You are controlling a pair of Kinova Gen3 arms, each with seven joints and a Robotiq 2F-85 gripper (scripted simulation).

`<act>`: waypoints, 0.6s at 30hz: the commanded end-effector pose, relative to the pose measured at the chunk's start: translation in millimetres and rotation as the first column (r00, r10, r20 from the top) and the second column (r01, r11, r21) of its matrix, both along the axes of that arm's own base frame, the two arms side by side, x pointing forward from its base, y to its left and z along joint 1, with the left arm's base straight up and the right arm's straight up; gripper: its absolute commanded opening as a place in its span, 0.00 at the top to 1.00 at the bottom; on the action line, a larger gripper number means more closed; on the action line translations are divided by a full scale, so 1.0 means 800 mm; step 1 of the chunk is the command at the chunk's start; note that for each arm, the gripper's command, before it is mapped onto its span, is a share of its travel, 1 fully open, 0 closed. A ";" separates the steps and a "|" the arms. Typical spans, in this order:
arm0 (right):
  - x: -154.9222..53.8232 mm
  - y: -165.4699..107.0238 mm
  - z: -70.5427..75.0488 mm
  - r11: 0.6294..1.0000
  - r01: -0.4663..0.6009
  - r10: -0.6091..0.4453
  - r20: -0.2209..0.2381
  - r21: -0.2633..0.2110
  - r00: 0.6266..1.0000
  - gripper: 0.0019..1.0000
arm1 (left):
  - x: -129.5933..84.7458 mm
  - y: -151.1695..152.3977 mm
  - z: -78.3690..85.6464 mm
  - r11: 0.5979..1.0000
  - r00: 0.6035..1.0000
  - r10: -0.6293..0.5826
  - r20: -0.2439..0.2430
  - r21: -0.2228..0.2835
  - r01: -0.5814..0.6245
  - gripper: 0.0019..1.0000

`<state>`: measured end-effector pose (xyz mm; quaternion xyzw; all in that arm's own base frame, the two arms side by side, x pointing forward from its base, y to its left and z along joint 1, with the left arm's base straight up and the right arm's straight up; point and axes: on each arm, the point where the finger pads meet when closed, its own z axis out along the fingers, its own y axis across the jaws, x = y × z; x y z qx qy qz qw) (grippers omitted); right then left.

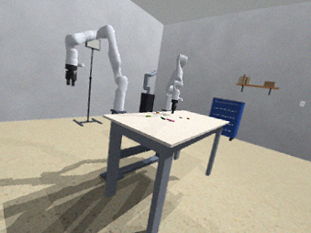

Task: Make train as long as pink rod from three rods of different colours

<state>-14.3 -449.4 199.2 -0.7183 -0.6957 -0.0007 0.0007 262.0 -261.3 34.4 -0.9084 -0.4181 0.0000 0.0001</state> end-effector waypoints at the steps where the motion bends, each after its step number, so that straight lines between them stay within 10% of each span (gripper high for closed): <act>1: 0.000 -0.001 0.001 1.000 0.000 0.000 0.000 -0.002 1.000 0.00 | 0.000 0.000 0.001 1.000 1.000 0.000 0.001 -0.001 0.000 0.83; 18: 0.000 -0.001 0.001 1.000 0.000 0.000 0.000 -0.002 1.000 0.00 | 0.000 0.000 -0.006 1.000 1.000 0.000 0.001 -0.001 0.000 0.83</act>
